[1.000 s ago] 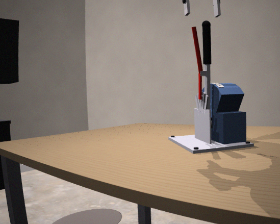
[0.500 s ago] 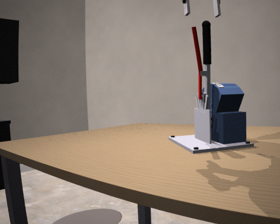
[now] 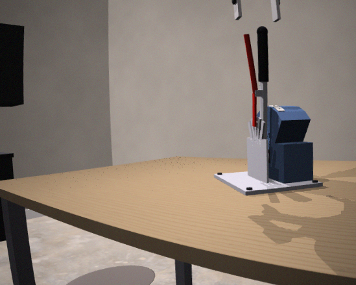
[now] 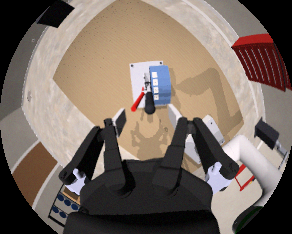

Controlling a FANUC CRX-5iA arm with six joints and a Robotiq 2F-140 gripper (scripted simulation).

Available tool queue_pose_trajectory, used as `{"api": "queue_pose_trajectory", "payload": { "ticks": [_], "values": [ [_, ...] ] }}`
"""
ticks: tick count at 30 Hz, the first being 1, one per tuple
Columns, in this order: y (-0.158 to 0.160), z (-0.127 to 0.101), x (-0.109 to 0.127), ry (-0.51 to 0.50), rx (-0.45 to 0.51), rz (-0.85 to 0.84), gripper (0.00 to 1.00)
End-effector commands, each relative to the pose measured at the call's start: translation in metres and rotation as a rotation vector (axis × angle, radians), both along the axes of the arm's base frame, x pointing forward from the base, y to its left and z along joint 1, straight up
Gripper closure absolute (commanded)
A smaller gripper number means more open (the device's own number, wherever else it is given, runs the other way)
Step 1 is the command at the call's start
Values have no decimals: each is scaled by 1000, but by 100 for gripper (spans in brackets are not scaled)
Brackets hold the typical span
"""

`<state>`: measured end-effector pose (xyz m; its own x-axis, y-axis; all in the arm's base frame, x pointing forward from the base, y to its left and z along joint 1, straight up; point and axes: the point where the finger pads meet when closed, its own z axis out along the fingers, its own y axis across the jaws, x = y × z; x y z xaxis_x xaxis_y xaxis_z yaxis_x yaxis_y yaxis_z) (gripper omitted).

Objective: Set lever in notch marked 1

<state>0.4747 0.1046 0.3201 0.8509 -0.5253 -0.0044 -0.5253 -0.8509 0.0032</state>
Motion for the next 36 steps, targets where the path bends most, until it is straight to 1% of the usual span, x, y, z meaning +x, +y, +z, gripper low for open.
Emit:
{"api": "queue_pose_trajectory", "payload": {
  "ticks": [1,18,36],
  "values": [
    [0,0,0,0,0,0,43],
    [0,-5,0,0,0,0,43],
    [0,-33,0,0,0,0,43]
  ]
}}
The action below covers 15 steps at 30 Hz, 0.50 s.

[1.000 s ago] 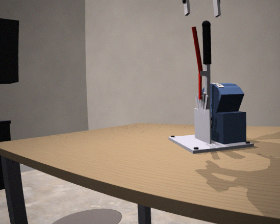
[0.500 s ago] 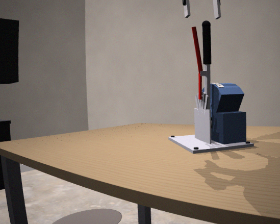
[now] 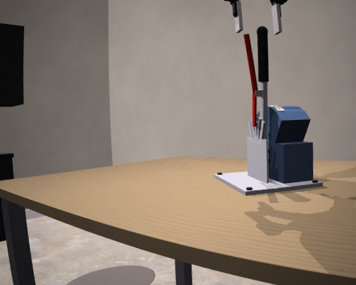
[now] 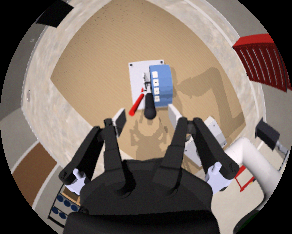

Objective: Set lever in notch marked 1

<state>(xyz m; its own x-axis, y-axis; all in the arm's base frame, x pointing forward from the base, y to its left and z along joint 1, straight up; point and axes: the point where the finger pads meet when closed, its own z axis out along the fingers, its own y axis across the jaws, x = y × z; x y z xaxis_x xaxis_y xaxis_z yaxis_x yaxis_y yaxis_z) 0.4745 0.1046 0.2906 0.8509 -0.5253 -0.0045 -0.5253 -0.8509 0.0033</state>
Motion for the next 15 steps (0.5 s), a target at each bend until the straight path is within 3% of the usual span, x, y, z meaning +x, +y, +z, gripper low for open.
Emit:
{"api": "queue_pose_trajectory", "payload": {
  "ticks": [1,15],
  "values": [
    [0,-6,0,-1,0,0,43],
    [0,-33,0,-1,0,0,43]
  ]
}}
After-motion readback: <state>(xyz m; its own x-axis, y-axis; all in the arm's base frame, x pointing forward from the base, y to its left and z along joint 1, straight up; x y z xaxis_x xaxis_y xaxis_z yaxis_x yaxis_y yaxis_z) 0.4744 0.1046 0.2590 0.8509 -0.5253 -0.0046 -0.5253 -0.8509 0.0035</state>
